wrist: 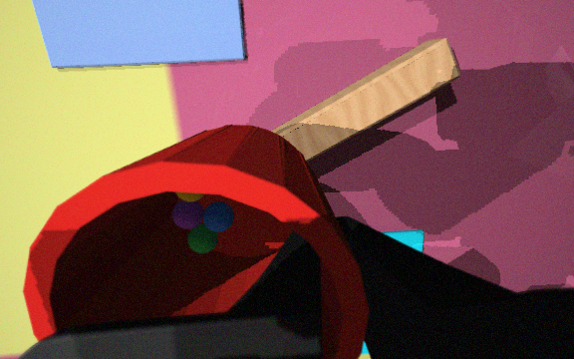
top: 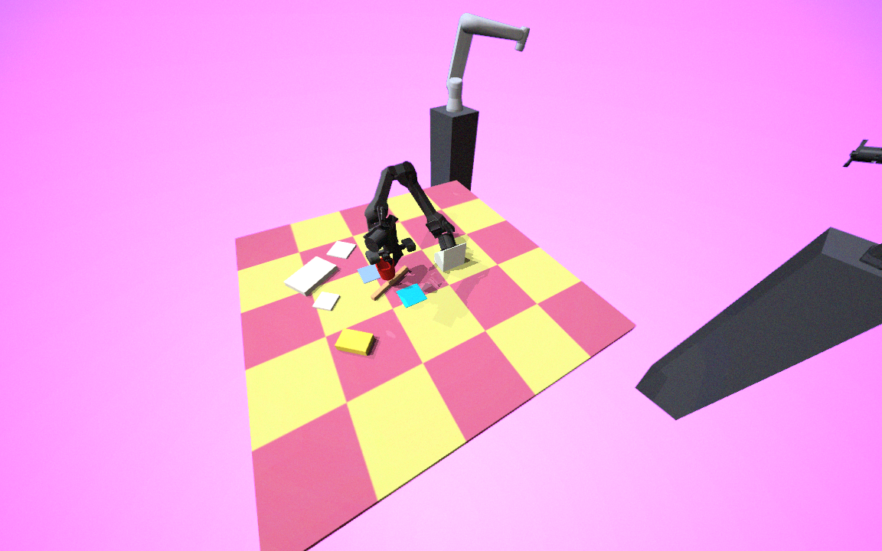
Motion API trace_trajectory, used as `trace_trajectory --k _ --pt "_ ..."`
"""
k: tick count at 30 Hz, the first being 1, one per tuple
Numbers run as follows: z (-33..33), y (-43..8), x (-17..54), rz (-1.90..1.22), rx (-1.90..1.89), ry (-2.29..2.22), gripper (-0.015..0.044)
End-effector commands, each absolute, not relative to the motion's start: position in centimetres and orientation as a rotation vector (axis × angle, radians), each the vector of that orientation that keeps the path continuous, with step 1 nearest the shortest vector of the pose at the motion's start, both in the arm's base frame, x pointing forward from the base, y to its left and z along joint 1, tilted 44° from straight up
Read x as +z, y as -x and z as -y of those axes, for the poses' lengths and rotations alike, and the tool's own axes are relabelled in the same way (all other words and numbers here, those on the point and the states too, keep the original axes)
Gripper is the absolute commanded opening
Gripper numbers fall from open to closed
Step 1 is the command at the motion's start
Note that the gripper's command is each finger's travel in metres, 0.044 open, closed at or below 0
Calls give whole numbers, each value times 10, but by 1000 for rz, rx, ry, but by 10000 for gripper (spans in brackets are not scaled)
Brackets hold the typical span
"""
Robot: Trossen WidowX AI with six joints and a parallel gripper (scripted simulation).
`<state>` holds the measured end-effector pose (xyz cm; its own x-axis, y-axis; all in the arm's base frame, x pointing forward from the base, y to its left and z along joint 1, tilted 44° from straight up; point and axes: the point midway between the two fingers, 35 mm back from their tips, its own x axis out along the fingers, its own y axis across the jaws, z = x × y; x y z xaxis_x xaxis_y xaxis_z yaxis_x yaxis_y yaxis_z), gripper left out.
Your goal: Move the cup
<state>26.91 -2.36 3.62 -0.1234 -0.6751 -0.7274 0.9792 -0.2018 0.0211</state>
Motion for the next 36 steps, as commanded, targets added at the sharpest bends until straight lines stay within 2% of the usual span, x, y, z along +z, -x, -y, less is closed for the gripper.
trace_trajectory --k 1,36 --pt "17 -264 29 -572 -1663 -731 0" --pt "-50 -234 -28 -576 -1663 -734 0"
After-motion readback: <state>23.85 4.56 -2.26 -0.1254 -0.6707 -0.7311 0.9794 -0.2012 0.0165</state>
